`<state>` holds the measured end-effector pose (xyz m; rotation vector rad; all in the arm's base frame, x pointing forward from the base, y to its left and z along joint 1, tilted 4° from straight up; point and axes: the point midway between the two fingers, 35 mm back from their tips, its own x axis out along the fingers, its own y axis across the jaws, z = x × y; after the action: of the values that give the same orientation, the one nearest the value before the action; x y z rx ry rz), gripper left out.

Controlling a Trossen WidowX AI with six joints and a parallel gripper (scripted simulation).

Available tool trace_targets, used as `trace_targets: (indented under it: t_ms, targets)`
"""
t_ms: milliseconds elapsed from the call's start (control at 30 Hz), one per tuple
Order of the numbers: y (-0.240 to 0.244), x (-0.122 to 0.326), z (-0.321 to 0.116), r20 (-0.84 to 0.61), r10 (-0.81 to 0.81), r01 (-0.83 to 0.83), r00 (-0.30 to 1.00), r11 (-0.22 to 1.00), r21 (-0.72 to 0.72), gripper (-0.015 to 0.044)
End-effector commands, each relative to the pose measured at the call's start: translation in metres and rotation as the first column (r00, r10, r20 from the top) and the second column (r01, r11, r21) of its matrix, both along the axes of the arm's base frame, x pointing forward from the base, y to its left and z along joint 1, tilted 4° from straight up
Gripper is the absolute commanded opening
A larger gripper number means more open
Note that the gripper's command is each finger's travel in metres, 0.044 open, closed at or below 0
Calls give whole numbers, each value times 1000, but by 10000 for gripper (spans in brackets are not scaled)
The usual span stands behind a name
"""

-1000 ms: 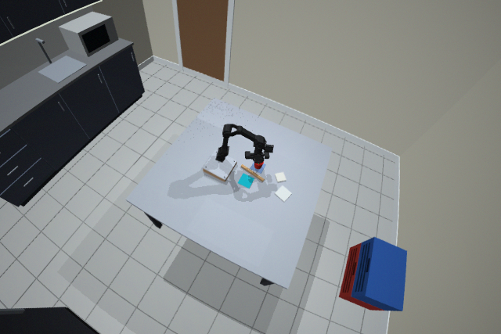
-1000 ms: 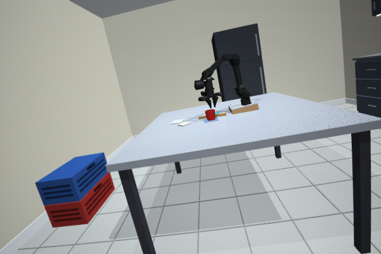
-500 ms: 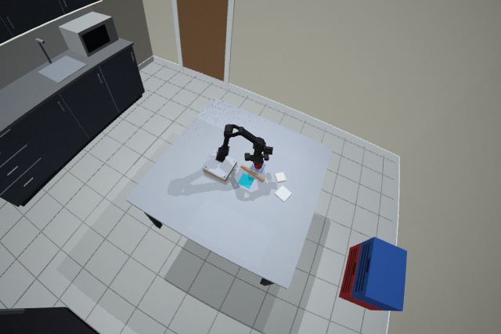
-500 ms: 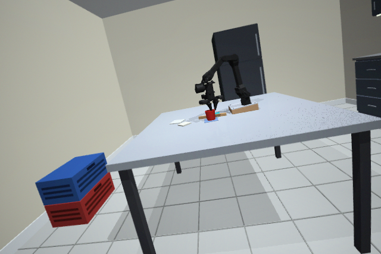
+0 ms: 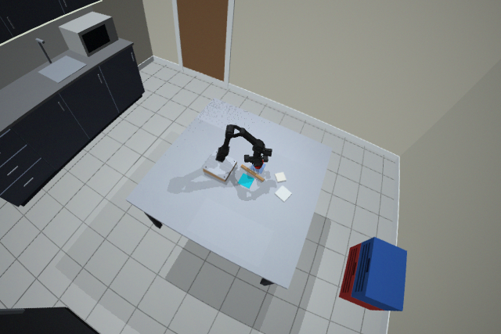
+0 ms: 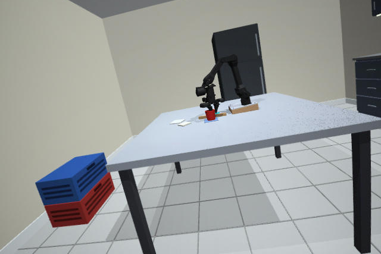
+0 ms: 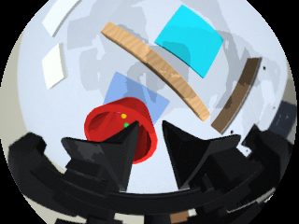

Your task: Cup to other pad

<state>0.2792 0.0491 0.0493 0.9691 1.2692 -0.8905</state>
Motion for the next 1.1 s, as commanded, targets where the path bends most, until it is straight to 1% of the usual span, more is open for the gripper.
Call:
trace_targets:
  t_ms: [0,33,100,567,767,1067]
  targets:
    - [0,0,-4,1,0,0,1000,1000,3,148]
    - [0,0,-4,1,0,0,1000,1000,3,148]
    - [0,0,-2,-2,0,0,1000,1000,0,95]
    - [0,0,-2,-2,0,0,1000,1000,0,2]
    - [0,0,4,-1,0,0,1000,1000,0,0]
    - [0,-6,38,1,0,0,1000,1000,2,0]
